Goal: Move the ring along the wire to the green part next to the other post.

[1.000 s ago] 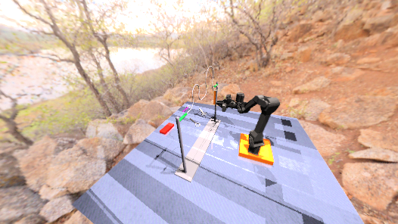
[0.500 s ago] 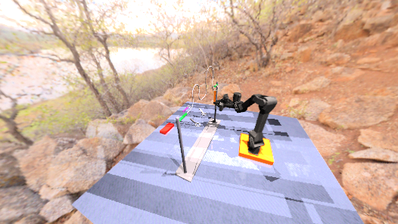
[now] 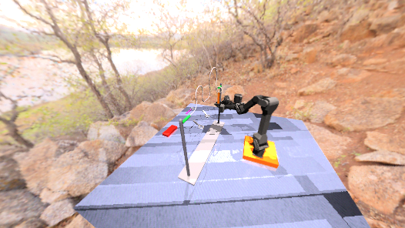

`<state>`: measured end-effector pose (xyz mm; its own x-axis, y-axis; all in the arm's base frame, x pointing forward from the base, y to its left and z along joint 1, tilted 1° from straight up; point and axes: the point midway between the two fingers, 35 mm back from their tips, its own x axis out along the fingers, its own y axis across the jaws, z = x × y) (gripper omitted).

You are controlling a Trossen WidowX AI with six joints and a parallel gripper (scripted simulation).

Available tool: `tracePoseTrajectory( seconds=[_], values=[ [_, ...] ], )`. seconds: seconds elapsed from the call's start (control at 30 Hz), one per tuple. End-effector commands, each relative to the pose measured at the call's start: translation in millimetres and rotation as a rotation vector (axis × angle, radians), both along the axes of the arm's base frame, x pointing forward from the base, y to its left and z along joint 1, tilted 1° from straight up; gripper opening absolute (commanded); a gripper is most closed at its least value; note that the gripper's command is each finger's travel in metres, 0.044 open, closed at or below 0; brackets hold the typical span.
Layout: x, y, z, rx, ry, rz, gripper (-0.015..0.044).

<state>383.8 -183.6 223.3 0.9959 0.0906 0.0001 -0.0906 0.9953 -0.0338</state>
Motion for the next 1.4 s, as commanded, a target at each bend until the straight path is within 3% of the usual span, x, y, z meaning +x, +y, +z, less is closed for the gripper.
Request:
tracePoseTrajectory(
  seconds=[0.0, 0.67, 0.83, 0.9, 1.1, 1.37],
  values=[
    [6.0, 0.2, 1.7, 0.0, -0.005, -0.003, 0.016],
    [6.2, 0.3, 1.7, 0.0, -0.005, -0.003, 0.016],
    [5.9, 1.0, 1.0, -0.002, -0.003, 0.002, 0.0029],
    [5.9, 1.0, 1.0, -0.002, -0.003, 0.002, 0.0015],
    [5.9, 1.0, 1.0, -0.002, -0.003, 0.002, -0.0142],
    [6.0, 1.3, 4.4, -0.001, -0.003, 0.001, -0.015]
  ],
)
